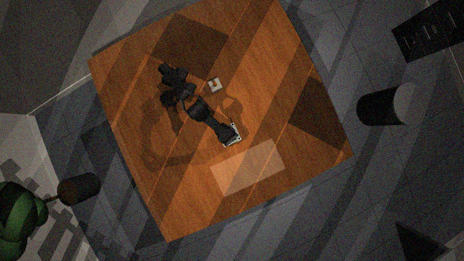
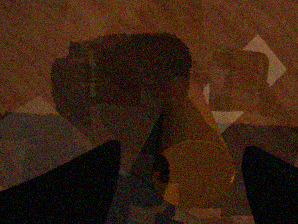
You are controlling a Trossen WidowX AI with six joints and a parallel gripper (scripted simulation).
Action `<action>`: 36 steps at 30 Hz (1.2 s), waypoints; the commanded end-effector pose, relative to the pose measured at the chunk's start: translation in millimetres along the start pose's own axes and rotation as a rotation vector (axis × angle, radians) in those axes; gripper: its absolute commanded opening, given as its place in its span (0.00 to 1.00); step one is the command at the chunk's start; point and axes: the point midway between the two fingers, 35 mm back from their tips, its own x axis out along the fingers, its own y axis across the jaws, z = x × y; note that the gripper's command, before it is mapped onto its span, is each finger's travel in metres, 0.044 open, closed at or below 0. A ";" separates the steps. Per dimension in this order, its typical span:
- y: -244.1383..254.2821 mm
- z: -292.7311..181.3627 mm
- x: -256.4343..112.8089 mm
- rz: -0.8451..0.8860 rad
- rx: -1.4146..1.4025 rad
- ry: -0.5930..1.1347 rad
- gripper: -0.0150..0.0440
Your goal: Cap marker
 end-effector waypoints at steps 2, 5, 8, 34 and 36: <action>-2.5 -0.6 12.0 -0.010 0.004 0.001 0.69; -2.8 -0.8 16.9 -0.010 0.004 0.001 0.69; -3.2 -1.0 21.5 -0.010 0.004 0.001 0.69; -1.5 -0.9 -7.6 -0.010 0.004 0.001 0.25; -1.5 -0.9 -15.8 -0.010 0.004 0.001 0.25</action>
